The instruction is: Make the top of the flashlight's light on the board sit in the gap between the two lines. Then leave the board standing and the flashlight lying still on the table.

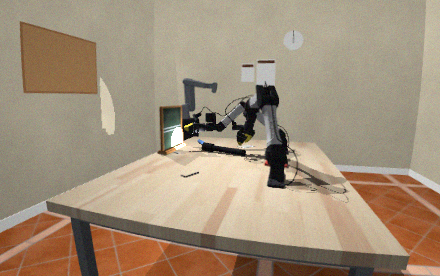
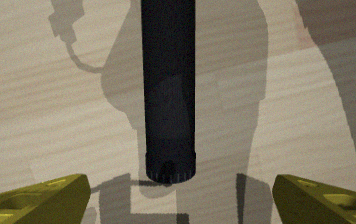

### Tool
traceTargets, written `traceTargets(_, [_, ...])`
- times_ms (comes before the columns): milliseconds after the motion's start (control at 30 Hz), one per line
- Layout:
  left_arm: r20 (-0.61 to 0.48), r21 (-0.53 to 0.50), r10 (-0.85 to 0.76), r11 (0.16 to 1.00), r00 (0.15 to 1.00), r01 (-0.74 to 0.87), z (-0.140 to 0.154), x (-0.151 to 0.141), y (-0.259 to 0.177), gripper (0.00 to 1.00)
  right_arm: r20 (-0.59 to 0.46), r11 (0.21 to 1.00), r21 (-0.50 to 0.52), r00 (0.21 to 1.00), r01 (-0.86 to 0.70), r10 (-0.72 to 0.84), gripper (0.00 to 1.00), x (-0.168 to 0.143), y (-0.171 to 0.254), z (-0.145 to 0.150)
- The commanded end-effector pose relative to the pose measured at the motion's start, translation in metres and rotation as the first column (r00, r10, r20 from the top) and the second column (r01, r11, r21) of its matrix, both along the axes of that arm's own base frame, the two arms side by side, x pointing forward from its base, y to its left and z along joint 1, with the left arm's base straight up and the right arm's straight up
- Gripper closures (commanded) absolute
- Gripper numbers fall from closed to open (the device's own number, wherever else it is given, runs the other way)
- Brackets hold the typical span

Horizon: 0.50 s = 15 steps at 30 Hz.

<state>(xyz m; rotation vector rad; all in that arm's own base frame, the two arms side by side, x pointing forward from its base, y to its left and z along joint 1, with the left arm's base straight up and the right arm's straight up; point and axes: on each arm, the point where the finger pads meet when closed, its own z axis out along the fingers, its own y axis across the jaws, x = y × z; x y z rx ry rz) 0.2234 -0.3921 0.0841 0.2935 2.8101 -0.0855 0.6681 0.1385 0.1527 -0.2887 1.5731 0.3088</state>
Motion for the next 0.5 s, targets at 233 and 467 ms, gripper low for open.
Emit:
traceTargets(233, [-0.028,0.077,0.009,0.997,1.0,-0.007,-0.002,-0.013,0.013,0.0,0.034,1.0,-0.002,0.999,-0.015,0.015,0.0,-0.001,0.004,0.024])
traceTargets(467, [0.023,-0.055,0.002,0.998,1.0,-0.001,0.034,0.014,0.01,0.0,0.035,1.0,-0.002,0.999,-0.015,0.015,0.0,-0.001,0.004,0.024])
